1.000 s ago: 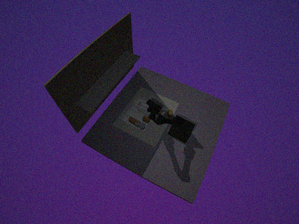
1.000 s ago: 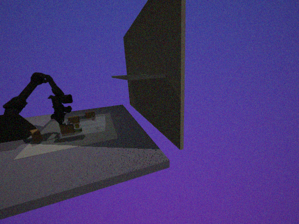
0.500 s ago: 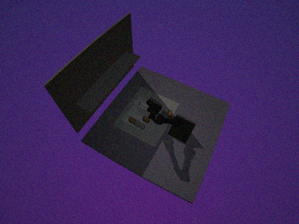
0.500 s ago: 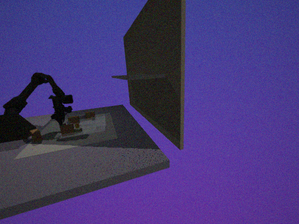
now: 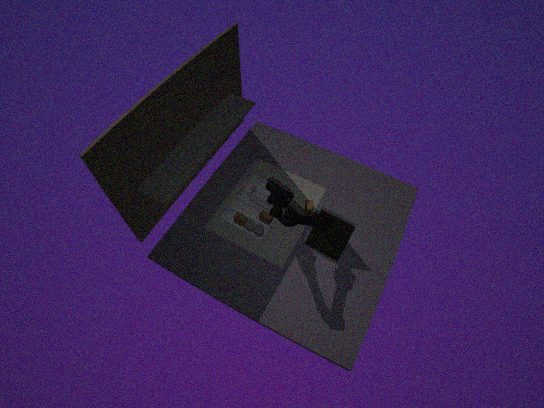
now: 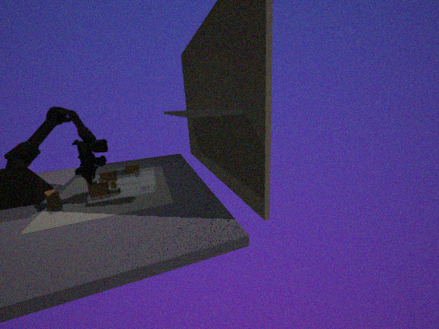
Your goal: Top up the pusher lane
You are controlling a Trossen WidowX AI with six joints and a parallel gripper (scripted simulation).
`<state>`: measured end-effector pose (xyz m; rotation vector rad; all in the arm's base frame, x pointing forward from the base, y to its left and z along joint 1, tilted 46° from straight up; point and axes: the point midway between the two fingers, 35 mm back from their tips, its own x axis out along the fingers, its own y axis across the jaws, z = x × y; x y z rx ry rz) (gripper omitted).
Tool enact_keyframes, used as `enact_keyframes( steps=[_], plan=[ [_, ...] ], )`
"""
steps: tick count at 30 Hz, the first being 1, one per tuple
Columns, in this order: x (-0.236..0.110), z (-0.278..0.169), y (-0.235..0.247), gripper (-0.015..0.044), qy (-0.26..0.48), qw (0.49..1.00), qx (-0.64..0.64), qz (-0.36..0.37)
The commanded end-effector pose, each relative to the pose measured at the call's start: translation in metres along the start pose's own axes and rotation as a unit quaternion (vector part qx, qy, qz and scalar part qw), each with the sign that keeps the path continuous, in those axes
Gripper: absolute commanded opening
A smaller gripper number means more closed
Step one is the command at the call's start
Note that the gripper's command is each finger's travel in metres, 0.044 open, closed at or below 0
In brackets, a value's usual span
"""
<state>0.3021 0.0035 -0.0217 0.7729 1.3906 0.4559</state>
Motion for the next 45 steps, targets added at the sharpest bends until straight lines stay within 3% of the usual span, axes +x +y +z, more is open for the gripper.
enact_keyframes(
  steps=[1,45],
  plan=[
    [-0.002,0.013,0.003,0.0,-0.013,1.0,-0.011,0.001],
    [-0.005,0.03,0.004,0.0,-0.013,1.0,-0.011,0.001]
  ],
)
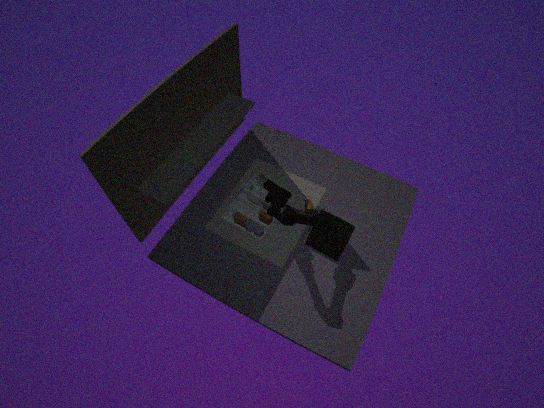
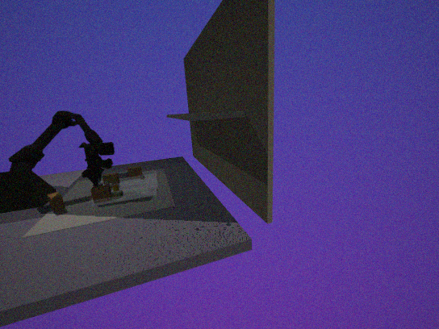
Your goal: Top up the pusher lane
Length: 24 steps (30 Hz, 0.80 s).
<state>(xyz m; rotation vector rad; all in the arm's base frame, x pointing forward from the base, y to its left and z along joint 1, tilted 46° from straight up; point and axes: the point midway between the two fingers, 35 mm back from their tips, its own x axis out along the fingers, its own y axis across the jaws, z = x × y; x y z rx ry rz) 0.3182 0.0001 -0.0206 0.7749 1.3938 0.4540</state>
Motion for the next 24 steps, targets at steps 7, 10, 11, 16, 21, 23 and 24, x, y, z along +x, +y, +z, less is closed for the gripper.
enact_keyframes(
  steps=[7,10,11,16,21,23,24],
  plan=[
    [-0.0047,0.0163,0.0036,0.0,-0.014,1.0,-0.013,0.001],
    [-0.005,0.0174,0.0037,0.0,-0.014,1.0,-0.013,0.001],
    [-0.0051,0.0178,0.0038,0.0,-0.014,1.0,-0.013,0.001],
    [-0.0057,0.0197,0.004,0.0,-0.014,1.0,-0.013,0.001],
    [-0.0062,0.0215,0.0042,0.0,-0.014,1.0,-0.013,0.001],
    [-0.0064,0.0223,0.0042,0.0,-0.014,1.0,-0.013,0.001],
    [-0.0065,0.0227,0.0043,0.0,-0.014,1.0,-0.013,0.001]
  ],
)
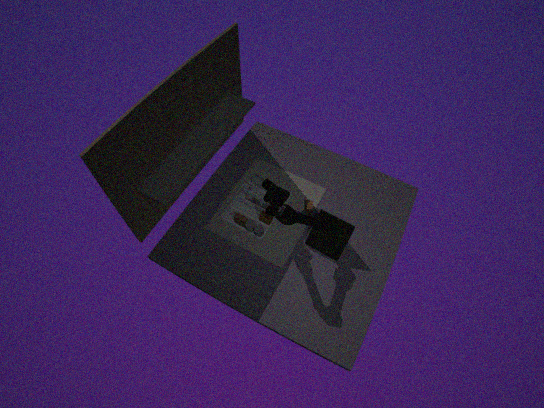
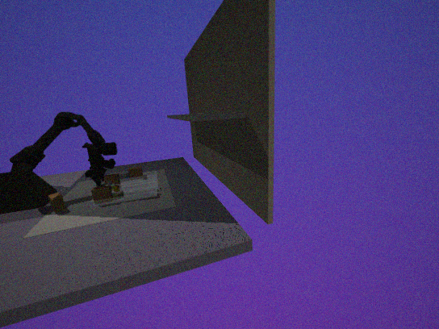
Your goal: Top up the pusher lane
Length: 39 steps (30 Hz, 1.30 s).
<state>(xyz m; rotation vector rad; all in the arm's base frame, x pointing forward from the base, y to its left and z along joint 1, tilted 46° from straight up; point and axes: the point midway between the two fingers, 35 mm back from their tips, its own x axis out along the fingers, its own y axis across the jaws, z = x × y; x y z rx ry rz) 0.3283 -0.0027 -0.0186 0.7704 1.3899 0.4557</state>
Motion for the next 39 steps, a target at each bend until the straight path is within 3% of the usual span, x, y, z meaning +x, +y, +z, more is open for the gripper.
enact_keyframes(
  steps=[1,39],
  plan=[
    [-0.005,0.013,0.003,0.0,-0.013,1.0,-0.011,0.001],
    [-0.007,0.023,0.004,0.0,-0.013,1.0,-0.011,0.001]
  ],
)
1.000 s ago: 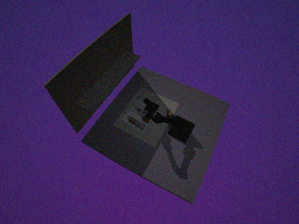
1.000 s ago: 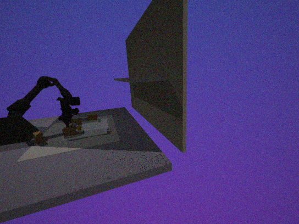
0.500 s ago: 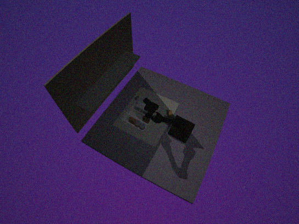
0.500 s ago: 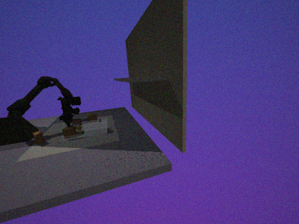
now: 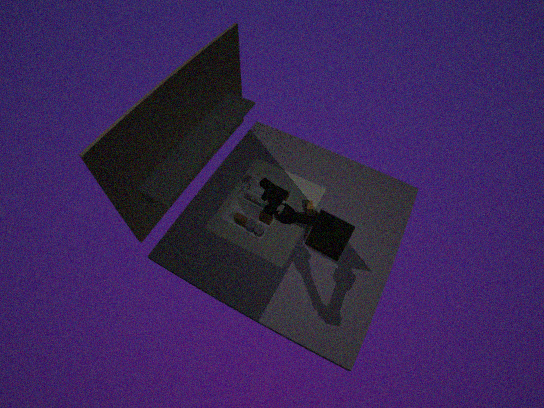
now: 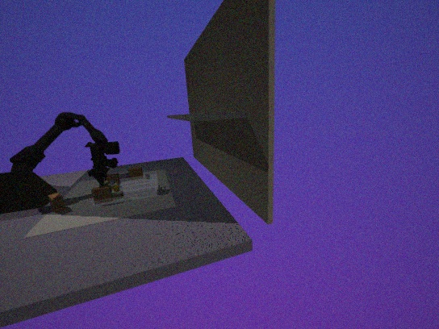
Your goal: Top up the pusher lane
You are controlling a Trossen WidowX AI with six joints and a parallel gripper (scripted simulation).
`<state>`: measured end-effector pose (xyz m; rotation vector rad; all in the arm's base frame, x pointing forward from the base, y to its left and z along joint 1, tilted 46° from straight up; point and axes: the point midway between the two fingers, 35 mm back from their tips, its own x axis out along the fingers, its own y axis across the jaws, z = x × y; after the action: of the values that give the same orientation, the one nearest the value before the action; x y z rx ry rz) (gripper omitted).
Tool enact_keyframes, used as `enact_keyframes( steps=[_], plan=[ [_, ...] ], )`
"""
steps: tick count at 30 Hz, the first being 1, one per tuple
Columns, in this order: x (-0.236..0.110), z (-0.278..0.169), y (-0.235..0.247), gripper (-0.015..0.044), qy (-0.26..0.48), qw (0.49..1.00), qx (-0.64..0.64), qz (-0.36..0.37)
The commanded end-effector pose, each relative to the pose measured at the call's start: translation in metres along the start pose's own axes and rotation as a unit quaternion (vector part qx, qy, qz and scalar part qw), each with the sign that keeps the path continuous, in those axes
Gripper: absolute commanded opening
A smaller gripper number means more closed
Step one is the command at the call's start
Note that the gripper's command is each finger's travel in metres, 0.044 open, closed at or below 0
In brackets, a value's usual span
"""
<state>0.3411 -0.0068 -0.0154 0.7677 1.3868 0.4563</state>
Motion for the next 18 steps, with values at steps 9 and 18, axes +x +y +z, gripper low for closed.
enact_keyframes(
  steps=[9,18],
  plan=[
    [-0.0035,0.0098,0.0028,0.0,-0.012,1.0,-0.009,0.002],
    [-0.0018,0.0098,0.0029,0.0,-0.012,1.0,-0.009,0.002]
  ],
)
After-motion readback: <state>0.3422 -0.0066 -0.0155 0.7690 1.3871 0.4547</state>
